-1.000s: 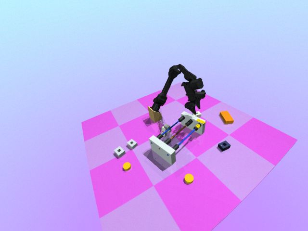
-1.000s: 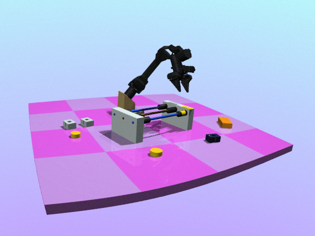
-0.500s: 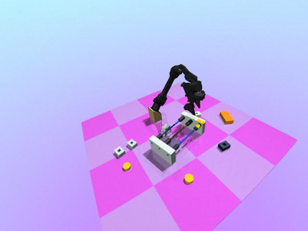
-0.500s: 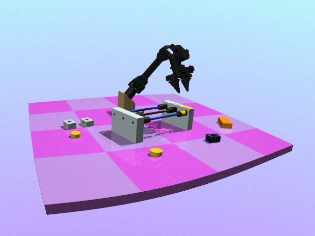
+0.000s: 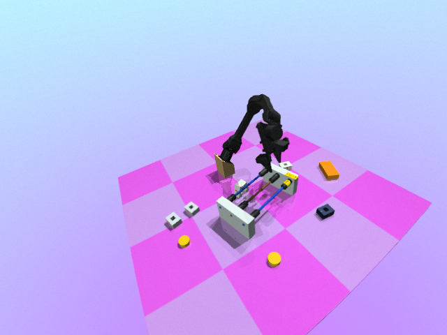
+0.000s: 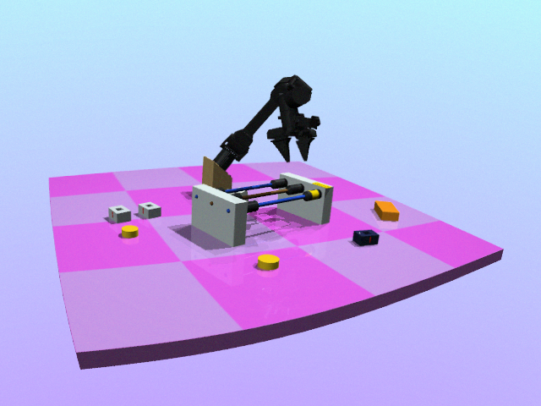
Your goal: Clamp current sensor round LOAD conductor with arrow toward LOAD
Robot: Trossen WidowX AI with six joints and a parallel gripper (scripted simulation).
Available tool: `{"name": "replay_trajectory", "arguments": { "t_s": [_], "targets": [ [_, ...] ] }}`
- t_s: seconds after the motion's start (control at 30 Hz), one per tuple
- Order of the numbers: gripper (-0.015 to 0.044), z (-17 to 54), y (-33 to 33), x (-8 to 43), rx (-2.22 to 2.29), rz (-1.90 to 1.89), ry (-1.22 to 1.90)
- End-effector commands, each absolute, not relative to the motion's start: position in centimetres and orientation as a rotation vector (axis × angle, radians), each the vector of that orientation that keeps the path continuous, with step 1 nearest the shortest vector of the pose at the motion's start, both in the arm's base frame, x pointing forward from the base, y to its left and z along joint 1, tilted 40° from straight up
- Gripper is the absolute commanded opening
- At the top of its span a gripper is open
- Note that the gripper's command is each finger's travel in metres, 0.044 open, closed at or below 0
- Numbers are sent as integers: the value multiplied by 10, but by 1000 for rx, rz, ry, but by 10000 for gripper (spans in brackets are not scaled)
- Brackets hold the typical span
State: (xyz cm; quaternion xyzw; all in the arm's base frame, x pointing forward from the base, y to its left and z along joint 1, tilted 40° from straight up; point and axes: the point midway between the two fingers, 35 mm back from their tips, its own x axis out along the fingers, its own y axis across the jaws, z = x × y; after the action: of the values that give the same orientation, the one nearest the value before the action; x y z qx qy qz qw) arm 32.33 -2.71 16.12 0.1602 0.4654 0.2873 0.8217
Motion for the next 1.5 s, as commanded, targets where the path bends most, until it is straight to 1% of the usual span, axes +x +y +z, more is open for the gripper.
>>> {"name": "replay_trajectory", "arguments": {
  "t_s": [0.0, 0.2, 0.27, 1.47],
  "targets": [
    [440, 101, -57, 294, 366, 576, 1148],
    [440, 33, -86, 225, 408, 614, 1353],
    [440, 27, -87, 215, 417, 627, 1374],
    [440, -11, -57, 220, 417, 628, 1373]
  ]
}}
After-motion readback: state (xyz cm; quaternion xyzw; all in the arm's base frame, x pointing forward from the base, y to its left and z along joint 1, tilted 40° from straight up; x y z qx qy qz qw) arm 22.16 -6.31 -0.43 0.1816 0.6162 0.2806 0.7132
